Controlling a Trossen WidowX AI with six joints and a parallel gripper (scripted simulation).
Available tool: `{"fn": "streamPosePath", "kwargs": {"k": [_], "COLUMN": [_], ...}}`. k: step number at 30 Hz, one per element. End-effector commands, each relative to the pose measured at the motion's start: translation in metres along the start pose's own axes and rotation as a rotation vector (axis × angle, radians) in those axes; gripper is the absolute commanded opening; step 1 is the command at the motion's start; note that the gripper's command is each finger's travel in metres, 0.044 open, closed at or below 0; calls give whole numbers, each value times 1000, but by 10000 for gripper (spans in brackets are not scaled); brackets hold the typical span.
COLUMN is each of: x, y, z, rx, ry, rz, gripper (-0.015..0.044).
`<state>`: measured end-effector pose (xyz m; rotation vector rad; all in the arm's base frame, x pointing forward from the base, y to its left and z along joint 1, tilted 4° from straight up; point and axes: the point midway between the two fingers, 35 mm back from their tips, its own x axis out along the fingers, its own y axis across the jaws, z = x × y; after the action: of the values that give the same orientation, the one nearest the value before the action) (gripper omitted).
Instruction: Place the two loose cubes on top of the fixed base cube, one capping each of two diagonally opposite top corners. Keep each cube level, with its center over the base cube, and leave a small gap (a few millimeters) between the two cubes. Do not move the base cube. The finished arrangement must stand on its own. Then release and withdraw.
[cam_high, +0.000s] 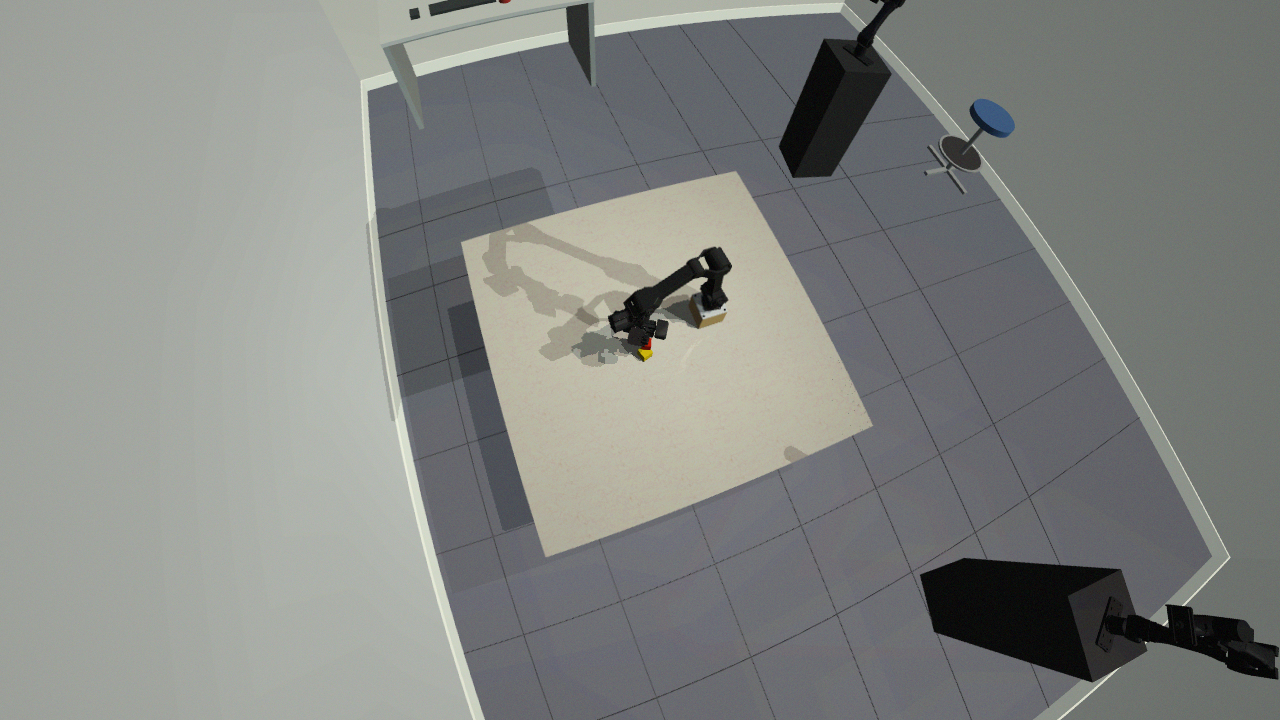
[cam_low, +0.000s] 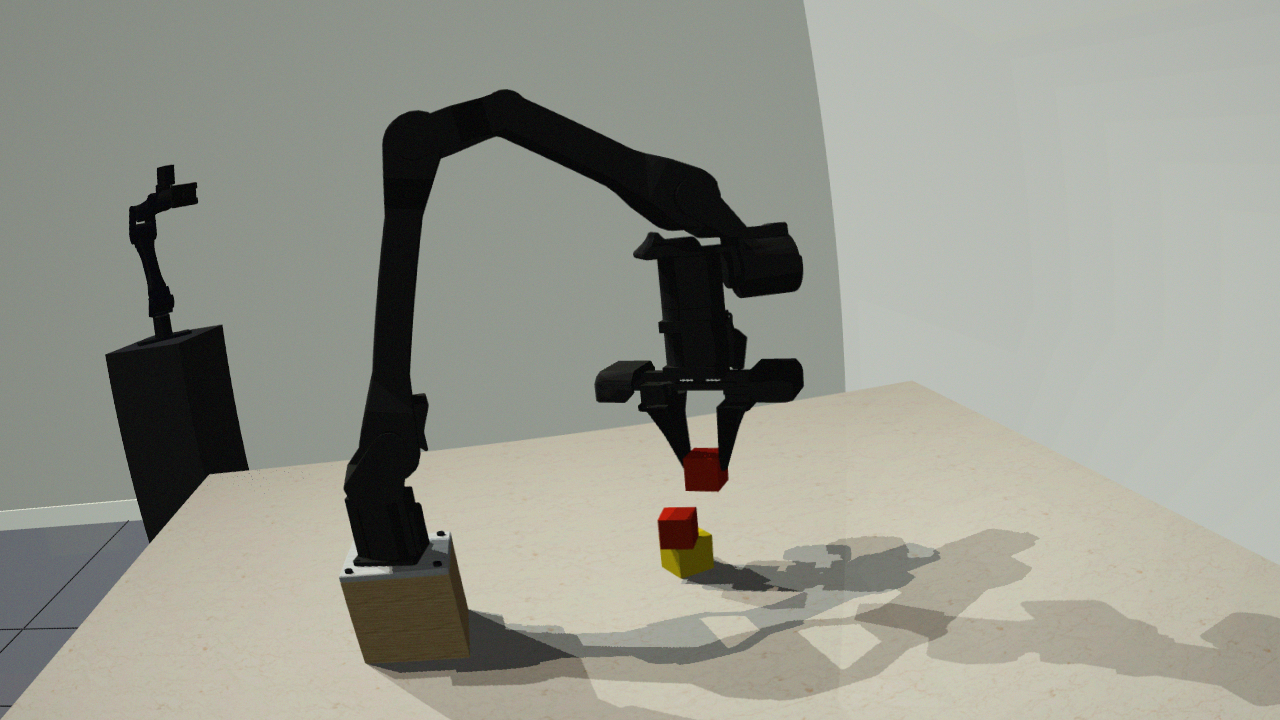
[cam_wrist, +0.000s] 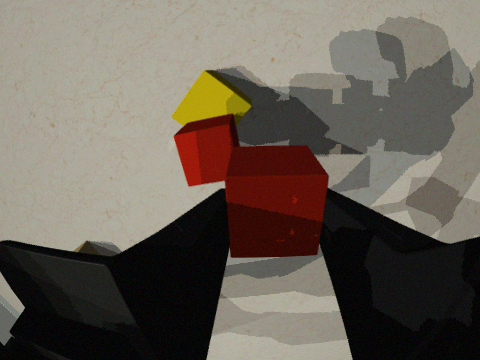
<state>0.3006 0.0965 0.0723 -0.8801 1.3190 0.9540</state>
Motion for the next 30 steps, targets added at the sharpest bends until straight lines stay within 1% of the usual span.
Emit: {"fn": "streamPosePath", "kwargs": {"k": [1, 12, 16, 26, 30], "x": [0, 1, 1, 29, 31], "y": [8, 33, 37, 38, 38], "z": [11, 37, 41, 40, 39], "rx": [-12, -55, -61, -61, -61], "ry": [-6, -11, -11, -11, -11], "rz": [0, 4, 5, 5, 5], "gripper": [105, 105, 105, 105, 105]}}
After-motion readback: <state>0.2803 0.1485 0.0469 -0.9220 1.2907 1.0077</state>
